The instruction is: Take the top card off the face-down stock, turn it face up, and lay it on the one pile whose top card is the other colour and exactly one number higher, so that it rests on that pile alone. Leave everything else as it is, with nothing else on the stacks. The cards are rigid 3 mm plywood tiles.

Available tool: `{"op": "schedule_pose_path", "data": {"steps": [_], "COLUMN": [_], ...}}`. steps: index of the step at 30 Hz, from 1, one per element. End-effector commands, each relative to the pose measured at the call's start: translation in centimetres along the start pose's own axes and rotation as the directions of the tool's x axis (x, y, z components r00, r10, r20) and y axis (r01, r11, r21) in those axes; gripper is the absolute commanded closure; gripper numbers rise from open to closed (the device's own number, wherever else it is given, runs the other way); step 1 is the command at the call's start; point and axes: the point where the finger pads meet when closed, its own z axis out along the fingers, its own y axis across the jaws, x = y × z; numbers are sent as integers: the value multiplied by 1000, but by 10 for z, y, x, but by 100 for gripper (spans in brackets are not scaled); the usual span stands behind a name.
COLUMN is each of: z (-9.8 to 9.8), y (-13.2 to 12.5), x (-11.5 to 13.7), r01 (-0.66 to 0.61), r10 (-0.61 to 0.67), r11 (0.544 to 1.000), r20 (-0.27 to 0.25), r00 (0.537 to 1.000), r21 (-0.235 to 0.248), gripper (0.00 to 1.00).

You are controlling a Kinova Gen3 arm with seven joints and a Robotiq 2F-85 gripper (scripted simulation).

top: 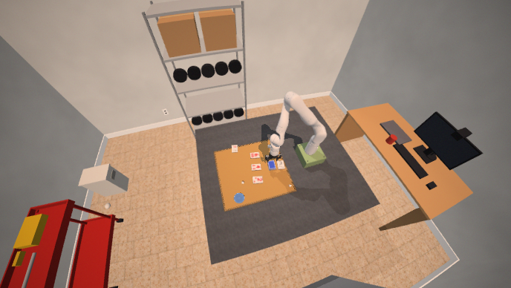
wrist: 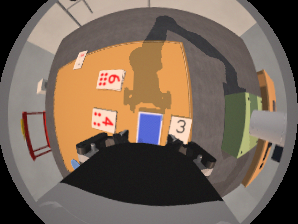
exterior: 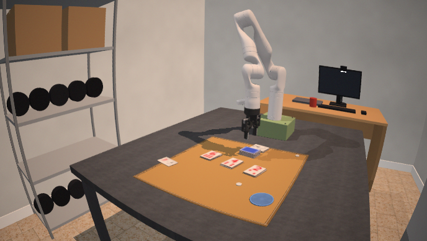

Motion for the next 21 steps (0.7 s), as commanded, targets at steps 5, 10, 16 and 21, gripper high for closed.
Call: {"op": "schedule_pose_path", "data": {"steps": [5,10,16,21], "z": [12,22,31,41], "y": [1,1,1,1], "x": [-1,-1,-1,-1], "r01": [2,2,2,2], "r10": [-2,-2,-2,-2], "r11": [1000,1000,1000,1000], "r20": [0,0,0,0], "r00": [1000,1000,1000,1000], "r21": [-3,-3,-3,-3], "gripper": [15,15,15,15]}}
